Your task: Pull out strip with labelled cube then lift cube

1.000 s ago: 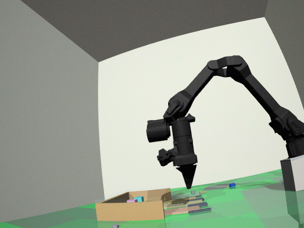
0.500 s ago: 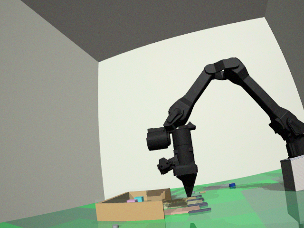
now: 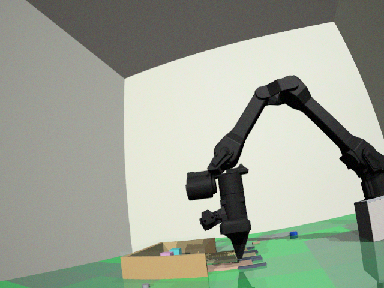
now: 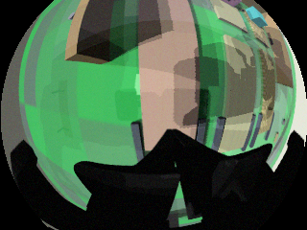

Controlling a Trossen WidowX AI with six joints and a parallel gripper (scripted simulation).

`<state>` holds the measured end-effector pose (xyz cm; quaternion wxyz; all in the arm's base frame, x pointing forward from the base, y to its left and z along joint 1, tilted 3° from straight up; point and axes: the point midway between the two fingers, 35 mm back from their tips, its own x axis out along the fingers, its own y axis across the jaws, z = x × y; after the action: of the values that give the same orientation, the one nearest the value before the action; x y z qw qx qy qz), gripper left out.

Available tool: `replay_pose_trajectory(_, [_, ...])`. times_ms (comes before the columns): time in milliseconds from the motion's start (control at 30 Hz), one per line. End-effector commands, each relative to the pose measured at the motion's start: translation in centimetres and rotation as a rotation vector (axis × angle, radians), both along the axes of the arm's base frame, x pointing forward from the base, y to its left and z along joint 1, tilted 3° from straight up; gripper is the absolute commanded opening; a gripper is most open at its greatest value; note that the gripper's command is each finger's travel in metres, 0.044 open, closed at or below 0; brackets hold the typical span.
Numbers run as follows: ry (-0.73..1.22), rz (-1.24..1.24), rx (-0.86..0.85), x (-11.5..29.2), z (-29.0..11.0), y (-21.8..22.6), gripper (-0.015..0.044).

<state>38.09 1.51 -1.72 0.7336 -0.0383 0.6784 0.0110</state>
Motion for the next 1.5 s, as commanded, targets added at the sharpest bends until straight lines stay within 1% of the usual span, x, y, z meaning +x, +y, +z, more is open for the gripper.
replay_pose_trajectory(0, [0.000, 0.005, -0.004, 0.01, -0.64, -0.09, 0.0000])
replay_pose_trajectory(167, [0.000, 0.005, -0.004, 0.06, -1.20, -0.12, 0.0000])
replay_pose_trajectory(1467, [0.001, 0.005, -0.004, 0.09, -1.44, -0.13, 0.0000])
